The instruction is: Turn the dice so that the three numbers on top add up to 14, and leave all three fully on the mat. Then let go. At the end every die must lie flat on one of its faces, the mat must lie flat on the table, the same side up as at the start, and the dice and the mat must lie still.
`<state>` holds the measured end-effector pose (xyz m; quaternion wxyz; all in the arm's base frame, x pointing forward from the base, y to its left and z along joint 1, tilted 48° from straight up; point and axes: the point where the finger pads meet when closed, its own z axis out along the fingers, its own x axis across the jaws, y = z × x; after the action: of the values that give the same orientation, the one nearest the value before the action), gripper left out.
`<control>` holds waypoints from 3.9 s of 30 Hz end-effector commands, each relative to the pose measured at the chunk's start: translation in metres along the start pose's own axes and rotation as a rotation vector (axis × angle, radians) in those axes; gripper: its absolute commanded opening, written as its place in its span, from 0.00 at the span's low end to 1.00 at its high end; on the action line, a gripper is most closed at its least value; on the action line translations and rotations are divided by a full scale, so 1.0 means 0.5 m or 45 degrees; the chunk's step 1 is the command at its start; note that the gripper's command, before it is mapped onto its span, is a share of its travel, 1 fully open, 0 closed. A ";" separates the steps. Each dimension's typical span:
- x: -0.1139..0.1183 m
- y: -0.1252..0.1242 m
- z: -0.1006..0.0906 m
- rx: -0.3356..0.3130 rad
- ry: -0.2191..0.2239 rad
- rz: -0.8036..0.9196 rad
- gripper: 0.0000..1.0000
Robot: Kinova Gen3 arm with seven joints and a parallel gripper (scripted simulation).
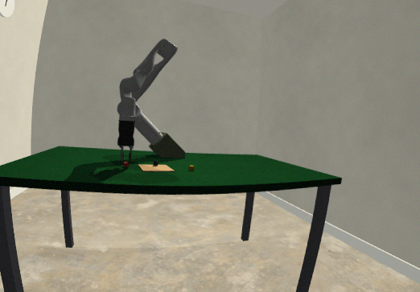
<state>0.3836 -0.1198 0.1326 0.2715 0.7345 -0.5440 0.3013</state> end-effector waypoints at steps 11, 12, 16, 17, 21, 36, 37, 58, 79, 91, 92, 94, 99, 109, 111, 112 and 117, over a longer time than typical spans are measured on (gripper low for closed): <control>0.001 0.000 0.001 0.000 0.000 0.001 0.70; 0.001 0.000 0.001 0.000 0.000 0.001 0.70; 0.001 0.000 0.001 0.000 0.000 0.001 0.70; 0.001 0.000 0.001 0.000 0.000 0.001 0.70; 0.001 0.000 0.001 0.000 0.000 0.001 0.70; 0.001 0.000 0.001 0.000 0.000 0.001 0.70; 0.001 0.000 0.001 0.000 0.000 0.001 0.70; 0.001 0.000 0.031 0.000 0.000 0.001 0.70; 0.001 0.000 0.053 0.000 0.000 0.001 0.70; 0.001 0.000 0.053 0.000 0.000 0.001 0.70; 0.001 0.000 0.053 0.000 0.000 0.001 0.70; 0.001 0.000 0.053 0.000 0.000 0.001 0.70; 0.001 0.000 0.053 0.000 0.000 0.001 0.70; 0.001 0.000 0.053 0.000 0.000 0.001 0.40; 0.001 0.000 0.053 0.000 0.000 0.001 0.40; 0.001 0.000 0.053 0.000 0.000 0.001 0.40; 0.001 0.000 0.053 0.000 0.000 0.001 0.40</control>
<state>0.3872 -0.1397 0.1148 0.2717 0.7341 -0.5447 0.3010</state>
